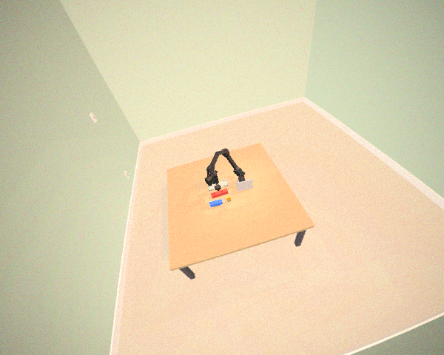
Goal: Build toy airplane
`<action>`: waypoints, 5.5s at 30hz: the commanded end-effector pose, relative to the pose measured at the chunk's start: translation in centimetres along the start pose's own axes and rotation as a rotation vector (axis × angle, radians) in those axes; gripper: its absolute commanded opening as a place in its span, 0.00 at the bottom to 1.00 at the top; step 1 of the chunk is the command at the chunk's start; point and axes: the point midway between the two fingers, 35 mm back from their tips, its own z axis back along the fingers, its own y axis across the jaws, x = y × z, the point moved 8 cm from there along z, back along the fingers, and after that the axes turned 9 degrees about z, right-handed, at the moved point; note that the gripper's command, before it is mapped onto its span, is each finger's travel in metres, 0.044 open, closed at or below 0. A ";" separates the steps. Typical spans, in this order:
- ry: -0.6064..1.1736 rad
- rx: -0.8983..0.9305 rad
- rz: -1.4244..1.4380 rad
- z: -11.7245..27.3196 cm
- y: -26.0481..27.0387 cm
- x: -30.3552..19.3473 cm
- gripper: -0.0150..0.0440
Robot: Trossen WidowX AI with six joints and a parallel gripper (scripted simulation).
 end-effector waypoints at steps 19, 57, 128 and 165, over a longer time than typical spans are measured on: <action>0.015 -0.015 0.010 -6.9 -0.2 -0.2 1.00; 0.016 -0.018 0.010 -11.1 -0.3 -0.4 0.56; 0.009 0.004 -0.012 -0.2 -4.8 -0.2 0.25; 0.017 -0.022 -0.071 -4.6 -13.4 -3.3 0.34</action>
